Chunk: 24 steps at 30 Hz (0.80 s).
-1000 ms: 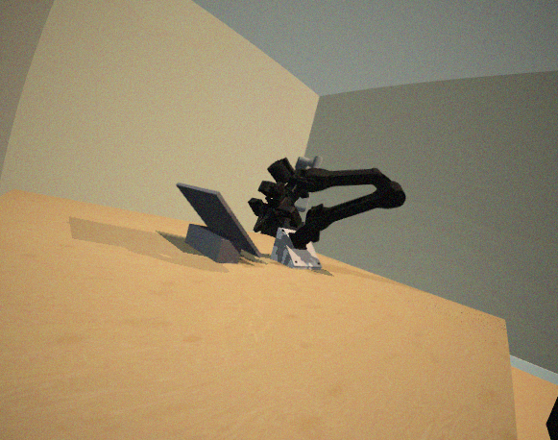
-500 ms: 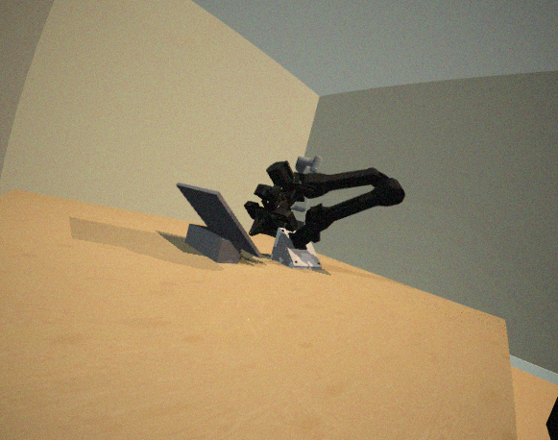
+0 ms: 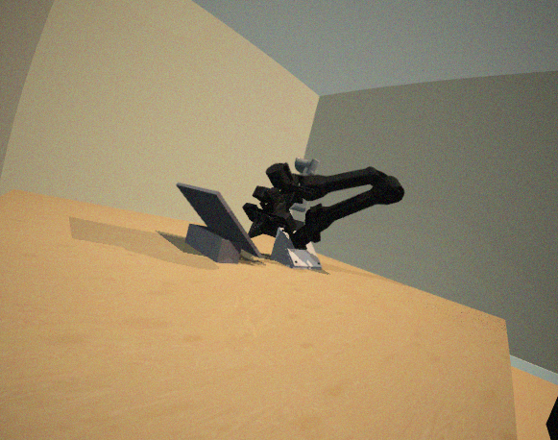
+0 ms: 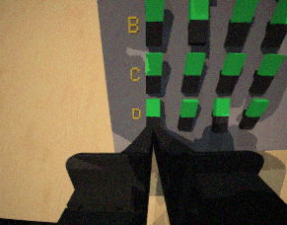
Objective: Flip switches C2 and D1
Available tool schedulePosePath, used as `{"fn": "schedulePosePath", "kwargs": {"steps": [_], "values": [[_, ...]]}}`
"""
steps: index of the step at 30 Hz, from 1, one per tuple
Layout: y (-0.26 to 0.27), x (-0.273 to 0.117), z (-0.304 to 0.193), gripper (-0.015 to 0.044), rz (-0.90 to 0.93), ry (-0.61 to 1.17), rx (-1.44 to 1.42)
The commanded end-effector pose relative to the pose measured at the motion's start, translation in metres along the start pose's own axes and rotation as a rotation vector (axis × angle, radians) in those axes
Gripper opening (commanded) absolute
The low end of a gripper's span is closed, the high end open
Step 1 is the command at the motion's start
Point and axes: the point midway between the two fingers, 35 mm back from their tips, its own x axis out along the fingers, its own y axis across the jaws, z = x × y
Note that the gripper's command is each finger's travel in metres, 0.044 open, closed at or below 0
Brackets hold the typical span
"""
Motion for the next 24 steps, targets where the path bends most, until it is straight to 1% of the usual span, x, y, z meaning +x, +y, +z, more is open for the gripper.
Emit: {"fn": "schedulePosePath", "kwargs": {"steps": [1, 24], "values": [[-0.0008, 0.0002, 0.0002, 0.0000, -0.005, -0.001, 0.003], [-0.0007, 0.0026, 0.0002, 0.0000, -0.005, -0.001, 0.003]]}}
